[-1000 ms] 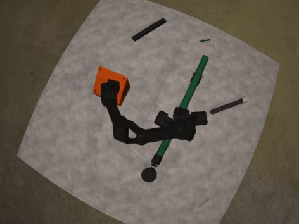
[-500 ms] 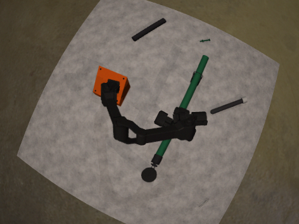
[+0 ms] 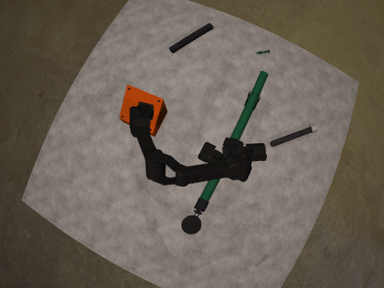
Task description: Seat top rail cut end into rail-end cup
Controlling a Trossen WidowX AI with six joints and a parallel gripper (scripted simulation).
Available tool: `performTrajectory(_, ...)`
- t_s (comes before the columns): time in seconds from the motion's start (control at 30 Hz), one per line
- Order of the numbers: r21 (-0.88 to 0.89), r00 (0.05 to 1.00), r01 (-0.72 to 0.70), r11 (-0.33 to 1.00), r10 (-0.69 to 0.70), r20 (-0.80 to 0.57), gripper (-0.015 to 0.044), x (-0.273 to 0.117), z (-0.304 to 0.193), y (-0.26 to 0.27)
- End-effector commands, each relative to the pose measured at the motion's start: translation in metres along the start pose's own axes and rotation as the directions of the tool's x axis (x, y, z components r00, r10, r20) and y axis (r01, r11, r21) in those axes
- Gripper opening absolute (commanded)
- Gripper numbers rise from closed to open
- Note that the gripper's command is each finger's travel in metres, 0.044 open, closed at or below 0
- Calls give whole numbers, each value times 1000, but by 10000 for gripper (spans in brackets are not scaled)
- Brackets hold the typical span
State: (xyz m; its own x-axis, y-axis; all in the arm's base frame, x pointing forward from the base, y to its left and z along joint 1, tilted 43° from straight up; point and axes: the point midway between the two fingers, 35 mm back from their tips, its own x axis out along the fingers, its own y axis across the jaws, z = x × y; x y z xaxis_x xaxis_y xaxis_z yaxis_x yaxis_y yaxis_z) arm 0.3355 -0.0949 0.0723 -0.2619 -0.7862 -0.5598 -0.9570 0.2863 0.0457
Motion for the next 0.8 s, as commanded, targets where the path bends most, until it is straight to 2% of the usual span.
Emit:
performTrajectory(0.0,-2,1000,10,1000,-10,-9,0,-4,-1,-2)
performTrajectory(0.77,-3,1000,10,1000,-10,-12,0,-7,-3,-3)
